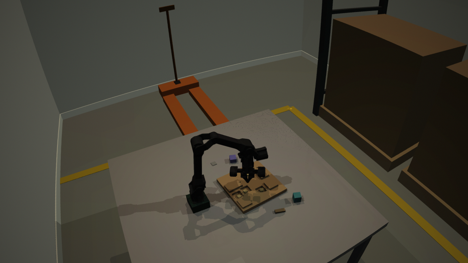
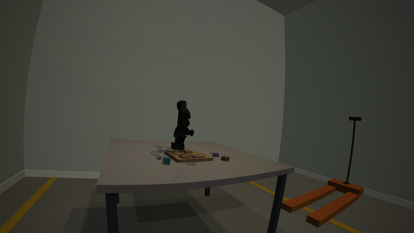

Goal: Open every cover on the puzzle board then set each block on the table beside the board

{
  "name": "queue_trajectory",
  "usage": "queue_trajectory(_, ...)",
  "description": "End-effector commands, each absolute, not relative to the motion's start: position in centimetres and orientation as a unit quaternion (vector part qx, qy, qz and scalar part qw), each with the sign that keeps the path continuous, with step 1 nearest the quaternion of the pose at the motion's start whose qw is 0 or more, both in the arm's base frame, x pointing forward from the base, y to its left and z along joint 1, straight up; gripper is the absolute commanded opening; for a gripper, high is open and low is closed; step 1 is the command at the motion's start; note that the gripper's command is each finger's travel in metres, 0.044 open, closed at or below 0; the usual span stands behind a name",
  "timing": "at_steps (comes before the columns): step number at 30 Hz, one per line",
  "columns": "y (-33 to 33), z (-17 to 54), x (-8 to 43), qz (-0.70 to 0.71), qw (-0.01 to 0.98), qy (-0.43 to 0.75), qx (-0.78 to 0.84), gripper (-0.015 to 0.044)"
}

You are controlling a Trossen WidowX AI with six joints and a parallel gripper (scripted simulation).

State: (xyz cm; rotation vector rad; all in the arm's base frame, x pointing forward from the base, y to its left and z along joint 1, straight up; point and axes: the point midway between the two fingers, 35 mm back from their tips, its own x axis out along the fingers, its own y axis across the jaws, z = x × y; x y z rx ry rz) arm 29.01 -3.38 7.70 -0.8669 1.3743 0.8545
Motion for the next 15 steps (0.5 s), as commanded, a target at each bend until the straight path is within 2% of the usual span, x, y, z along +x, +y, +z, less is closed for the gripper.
queue_trajectory(1,-5.02,6.85,23.18,0.56,0.429,0.421,-0.57,0.0)
queue_trajectory(15,-5.11,6.77,22.8,0.571,0.414,0.407,-0.581,0.0)
